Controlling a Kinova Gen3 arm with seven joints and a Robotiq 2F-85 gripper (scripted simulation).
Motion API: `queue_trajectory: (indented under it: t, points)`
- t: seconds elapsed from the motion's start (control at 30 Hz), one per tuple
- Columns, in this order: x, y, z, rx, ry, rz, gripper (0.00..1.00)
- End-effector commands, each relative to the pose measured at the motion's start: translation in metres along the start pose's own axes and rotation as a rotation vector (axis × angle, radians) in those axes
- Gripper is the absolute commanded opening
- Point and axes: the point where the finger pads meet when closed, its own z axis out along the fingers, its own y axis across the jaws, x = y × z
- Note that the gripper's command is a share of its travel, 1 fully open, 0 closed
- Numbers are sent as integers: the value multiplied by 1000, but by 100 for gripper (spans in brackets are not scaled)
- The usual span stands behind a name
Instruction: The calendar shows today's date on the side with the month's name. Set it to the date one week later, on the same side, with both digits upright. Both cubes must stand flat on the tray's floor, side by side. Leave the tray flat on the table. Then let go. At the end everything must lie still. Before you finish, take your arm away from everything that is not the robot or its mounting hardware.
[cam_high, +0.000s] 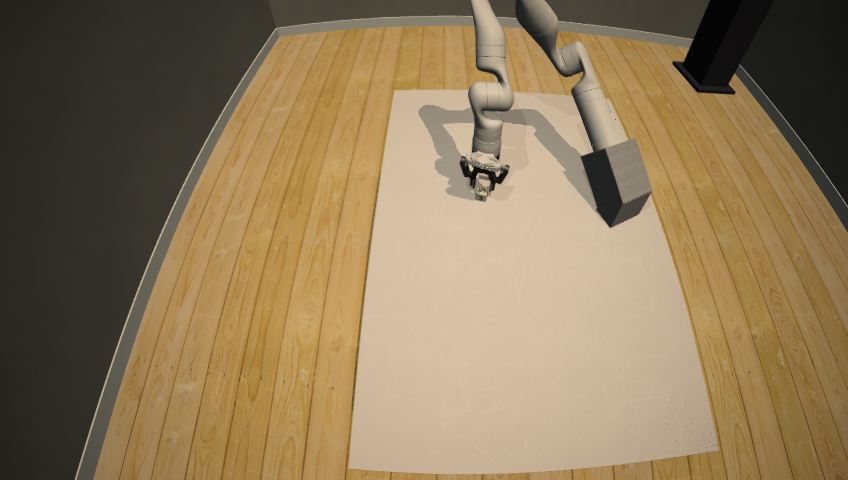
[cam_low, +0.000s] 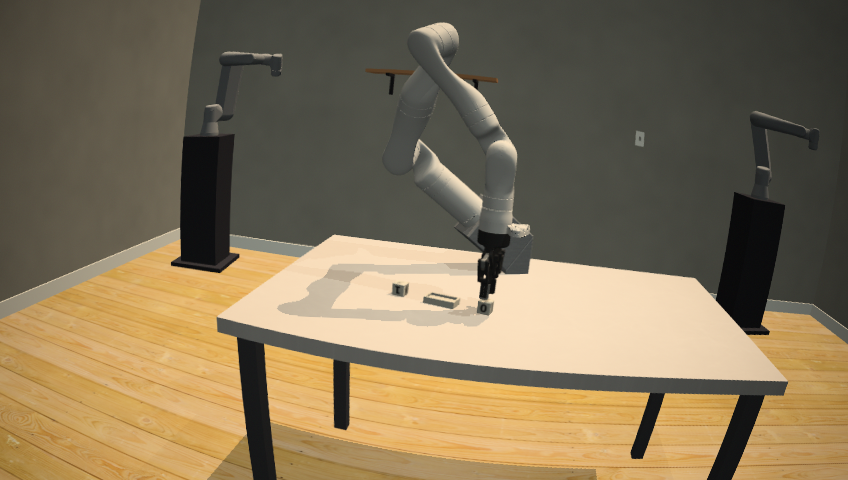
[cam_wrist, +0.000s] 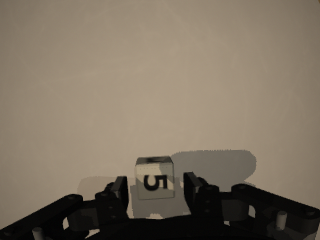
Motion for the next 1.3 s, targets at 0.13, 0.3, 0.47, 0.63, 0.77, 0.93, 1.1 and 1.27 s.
queue_trajectory:
  t: [0.13,0.3,0.47,0.63,0.77,0.93,1.1,1.27]
  points:
    - [1,0,-1,-1,1,0,48]
    - [1,0,0,-1,1,0,48]
    - [1,0,3,-1,1,0,48]
    - [1,0,7,-1,1,0,48]
    - [1,0,15,-1,1,0,48]
    - [1,0,24,-1,1,0,48]
    - [1,0,27,-1,1,0,48]
    - [1,0,30,-1,1,0,48]
